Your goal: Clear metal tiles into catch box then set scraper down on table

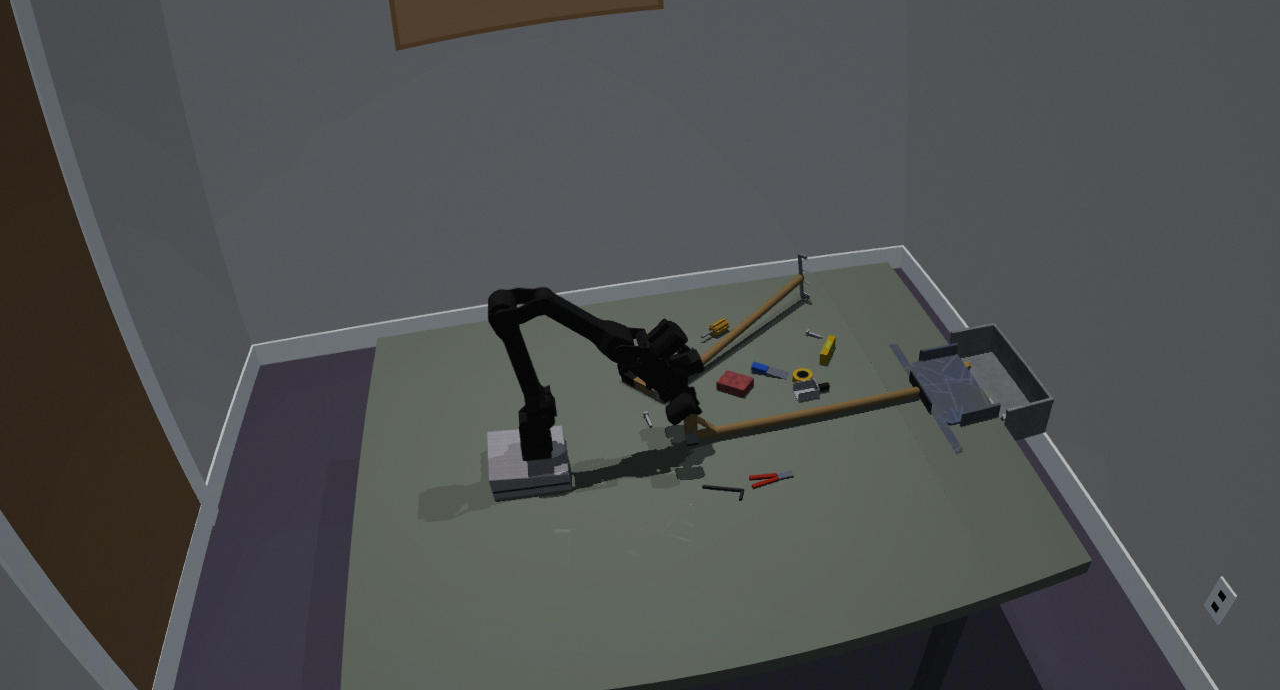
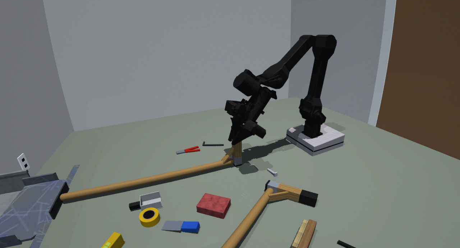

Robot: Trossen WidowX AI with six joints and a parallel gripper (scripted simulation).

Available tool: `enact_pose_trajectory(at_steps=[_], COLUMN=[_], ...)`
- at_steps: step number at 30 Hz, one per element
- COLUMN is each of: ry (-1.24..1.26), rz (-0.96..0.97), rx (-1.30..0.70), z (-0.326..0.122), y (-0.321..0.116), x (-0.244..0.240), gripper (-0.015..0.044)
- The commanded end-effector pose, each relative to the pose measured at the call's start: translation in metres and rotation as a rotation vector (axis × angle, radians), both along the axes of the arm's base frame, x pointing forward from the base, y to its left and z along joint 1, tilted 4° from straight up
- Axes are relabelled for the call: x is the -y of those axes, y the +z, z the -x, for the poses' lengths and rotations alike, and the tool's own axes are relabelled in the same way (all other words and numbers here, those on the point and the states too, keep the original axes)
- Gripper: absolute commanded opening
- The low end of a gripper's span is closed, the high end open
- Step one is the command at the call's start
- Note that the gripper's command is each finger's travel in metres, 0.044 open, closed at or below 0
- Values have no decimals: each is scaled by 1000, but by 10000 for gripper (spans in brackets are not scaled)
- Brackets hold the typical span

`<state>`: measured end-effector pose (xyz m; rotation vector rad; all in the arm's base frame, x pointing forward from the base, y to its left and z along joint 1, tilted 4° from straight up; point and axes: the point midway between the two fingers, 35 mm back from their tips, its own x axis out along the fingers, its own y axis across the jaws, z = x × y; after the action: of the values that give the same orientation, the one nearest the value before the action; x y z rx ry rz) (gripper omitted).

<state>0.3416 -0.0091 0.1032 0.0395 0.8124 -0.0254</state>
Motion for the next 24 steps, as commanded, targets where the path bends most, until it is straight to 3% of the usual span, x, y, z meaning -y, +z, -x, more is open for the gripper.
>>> enact_pose_trajectory(at_steps=[1, 24], ry=[1, -2], rz=[1, 0], rx=[18, 21], z=[-10, -38], y=[5, 8], x=[0, 1], gripper=[0, 0])
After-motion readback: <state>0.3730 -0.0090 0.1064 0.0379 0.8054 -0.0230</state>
